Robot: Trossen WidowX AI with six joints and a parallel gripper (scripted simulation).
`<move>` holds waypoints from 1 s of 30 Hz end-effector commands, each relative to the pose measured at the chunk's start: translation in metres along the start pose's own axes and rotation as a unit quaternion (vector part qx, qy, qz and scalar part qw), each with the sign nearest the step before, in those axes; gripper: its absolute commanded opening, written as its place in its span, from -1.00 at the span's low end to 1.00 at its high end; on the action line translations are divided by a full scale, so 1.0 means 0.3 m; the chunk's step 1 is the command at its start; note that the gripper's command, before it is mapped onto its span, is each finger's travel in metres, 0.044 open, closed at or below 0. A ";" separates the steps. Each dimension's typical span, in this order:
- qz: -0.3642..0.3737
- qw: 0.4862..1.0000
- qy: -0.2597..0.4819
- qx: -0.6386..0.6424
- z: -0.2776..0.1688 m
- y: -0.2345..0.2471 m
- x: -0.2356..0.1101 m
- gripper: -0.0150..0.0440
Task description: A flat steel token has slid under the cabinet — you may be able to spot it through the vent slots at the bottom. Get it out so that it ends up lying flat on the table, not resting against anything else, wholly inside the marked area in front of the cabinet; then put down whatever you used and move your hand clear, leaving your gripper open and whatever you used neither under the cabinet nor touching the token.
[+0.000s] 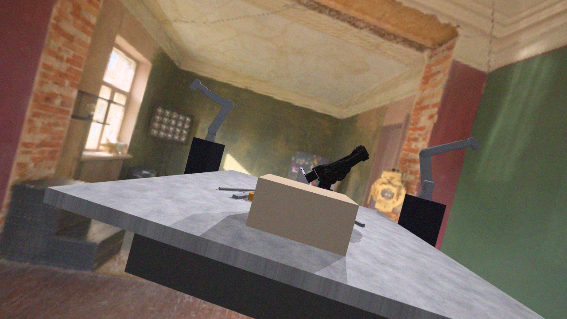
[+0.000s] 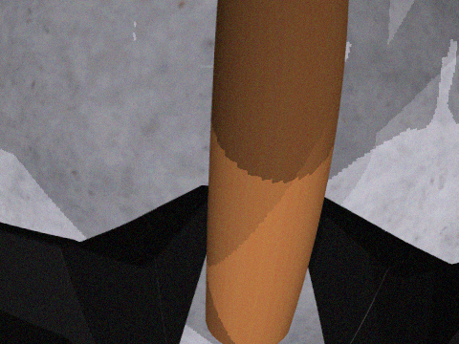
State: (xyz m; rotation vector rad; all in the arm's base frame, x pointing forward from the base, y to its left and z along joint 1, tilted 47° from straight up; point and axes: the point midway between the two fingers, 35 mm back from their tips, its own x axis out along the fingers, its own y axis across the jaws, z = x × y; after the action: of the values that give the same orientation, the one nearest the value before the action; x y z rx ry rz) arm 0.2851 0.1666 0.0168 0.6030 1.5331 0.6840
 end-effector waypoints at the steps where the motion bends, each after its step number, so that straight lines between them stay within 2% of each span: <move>1: 0.002 1.000 0.000 -0.002 0.022 0.001 0.000 -0.49; 30: 0.002 1.000 -0.001 -0.003 0.123 0.003 -0.002 -0.49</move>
State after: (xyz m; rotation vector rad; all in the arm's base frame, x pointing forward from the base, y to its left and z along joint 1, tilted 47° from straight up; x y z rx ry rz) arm 0.3165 0.1689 0.0167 0.6016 1.5318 0.6841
